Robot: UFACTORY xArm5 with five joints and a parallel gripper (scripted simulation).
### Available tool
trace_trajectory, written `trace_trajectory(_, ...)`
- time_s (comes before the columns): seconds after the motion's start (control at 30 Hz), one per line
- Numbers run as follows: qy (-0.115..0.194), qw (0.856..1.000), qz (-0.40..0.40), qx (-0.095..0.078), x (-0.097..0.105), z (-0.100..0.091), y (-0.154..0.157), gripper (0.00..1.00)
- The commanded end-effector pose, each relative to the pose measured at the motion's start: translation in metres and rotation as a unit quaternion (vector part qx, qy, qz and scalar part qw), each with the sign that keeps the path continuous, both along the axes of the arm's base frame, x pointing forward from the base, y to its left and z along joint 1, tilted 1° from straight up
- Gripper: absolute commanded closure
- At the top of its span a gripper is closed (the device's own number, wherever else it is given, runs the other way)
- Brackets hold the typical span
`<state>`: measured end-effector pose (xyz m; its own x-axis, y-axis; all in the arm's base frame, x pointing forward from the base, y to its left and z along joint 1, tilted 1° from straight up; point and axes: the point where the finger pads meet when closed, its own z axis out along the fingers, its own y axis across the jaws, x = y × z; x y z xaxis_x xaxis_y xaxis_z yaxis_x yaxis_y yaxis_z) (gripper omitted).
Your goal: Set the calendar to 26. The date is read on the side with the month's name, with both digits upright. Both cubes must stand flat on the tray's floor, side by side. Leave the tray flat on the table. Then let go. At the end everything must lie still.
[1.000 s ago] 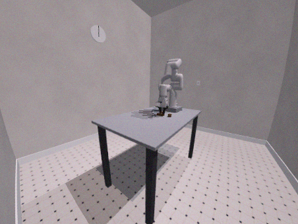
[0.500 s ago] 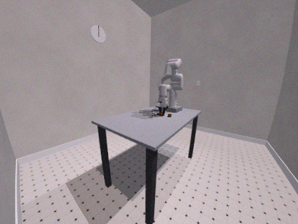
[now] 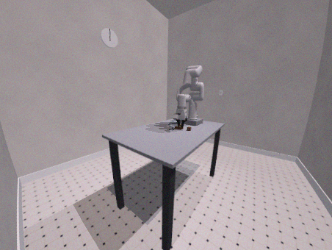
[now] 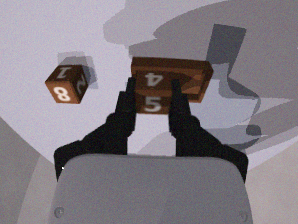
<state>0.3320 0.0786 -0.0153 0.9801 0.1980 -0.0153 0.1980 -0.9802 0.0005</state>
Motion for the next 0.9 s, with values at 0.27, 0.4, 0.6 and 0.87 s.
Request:
trace_trajectory(0.27, -0.001, 1.0, 0.0, 0.0, 0.0012, 0.0008, 0.0003, 0.69)
trace_trajectory(0.4, -0.001, 1.0, 0.0, 0.0, 0.0012, 0.0008, 0.0003, 0.65)
trace_trajectory(0.6, -0.001, 1.0, 0.0, 0.0, 0.0012, 0.0008, 0.0003, 0.57)
trace_trajectory(0.87, -0.001, 1.0, 0.0, 0.0, 0.0012, 0.0008, 0.0003, 0.53)
